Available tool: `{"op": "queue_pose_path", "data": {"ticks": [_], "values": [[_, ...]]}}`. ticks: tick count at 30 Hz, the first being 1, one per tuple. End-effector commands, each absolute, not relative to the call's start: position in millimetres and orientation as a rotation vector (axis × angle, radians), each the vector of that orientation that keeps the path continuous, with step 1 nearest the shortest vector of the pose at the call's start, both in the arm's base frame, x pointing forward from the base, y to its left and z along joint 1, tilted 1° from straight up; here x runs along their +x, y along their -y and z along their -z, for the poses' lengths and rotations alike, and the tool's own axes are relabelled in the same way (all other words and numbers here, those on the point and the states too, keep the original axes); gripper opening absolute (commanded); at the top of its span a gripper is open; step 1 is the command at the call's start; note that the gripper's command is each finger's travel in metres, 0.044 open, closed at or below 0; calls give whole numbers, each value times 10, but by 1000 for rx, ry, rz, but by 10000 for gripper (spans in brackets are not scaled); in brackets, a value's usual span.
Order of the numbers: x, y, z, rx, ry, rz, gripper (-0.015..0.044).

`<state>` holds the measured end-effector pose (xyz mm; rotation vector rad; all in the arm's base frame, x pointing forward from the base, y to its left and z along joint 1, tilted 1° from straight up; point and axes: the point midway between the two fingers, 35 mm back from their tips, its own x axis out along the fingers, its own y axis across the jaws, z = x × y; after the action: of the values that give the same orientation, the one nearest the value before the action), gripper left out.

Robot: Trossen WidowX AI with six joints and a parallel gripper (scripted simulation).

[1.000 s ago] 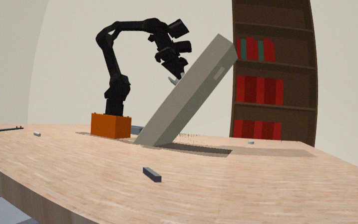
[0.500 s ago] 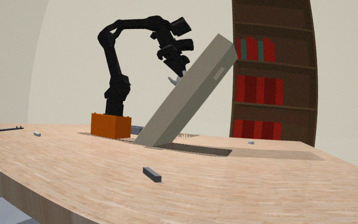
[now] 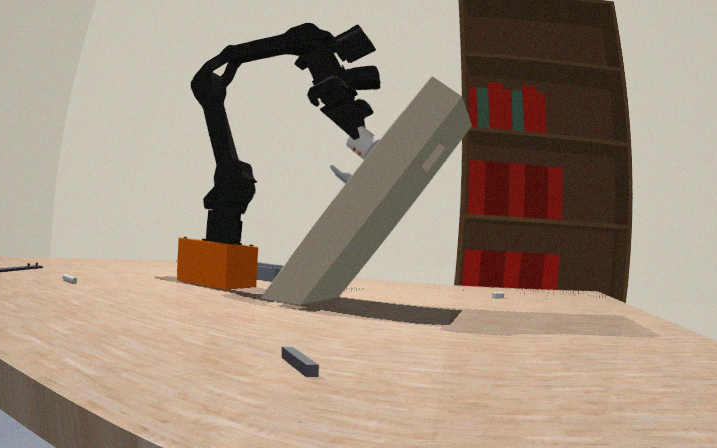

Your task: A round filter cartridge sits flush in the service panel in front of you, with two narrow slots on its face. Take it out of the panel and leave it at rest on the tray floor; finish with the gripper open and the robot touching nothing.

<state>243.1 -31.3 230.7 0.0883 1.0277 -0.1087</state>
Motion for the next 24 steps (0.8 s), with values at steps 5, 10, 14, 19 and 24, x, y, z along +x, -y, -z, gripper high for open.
{"op": "queue_pose_path", "data": {"ticks": [5, 10, 14, 19, 24], "values": [[2231, 290, -2686, 84, -1014, 104, 0], [2159, 278, -2782, 84, -1015, 104, 0], [2191, 198, -2769, 86, -1021, 103, 0], [2234, 73, -2749, 89, -1027, 102, 0], [2270, -58, -2732, 90, -1030, 102, 0]]}}
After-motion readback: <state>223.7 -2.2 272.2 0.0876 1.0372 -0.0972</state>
